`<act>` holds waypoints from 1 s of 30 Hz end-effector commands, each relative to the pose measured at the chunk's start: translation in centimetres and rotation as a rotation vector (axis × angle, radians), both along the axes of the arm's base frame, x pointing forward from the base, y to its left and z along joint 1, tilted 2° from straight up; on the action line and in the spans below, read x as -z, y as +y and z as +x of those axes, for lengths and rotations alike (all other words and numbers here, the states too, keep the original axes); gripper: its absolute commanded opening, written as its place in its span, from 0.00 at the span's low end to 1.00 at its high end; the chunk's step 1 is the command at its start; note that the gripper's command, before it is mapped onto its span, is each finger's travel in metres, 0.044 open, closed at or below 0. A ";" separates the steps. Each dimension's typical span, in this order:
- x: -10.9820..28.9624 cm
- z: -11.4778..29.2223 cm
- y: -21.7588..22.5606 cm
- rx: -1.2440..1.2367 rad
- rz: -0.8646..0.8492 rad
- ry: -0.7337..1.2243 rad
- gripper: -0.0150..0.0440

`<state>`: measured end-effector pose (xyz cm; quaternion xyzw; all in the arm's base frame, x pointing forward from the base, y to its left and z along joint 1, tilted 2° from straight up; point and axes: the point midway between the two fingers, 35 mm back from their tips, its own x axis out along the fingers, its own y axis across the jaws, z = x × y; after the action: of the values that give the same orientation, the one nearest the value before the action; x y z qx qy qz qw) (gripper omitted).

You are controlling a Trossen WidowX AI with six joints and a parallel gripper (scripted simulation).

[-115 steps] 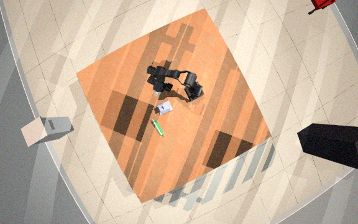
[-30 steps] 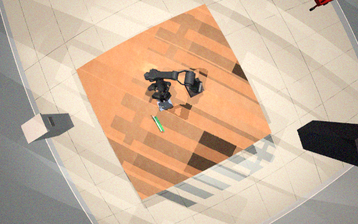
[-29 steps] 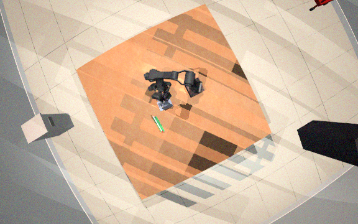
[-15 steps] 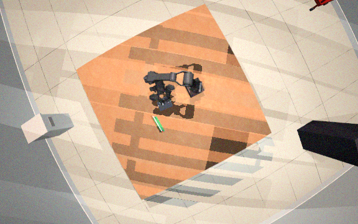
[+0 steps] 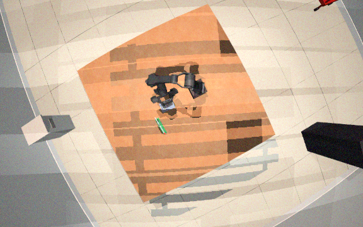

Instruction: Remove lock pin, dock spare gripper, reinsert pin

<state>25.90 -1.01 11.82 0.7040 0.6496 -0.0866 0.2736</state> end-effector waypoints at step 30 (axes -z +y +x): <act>4.2 1.7 0.2 0.019 0.001 -0.004 0.25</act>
<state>27.45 -0.93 7.88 0.7063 0.6447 -0.0905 0.2780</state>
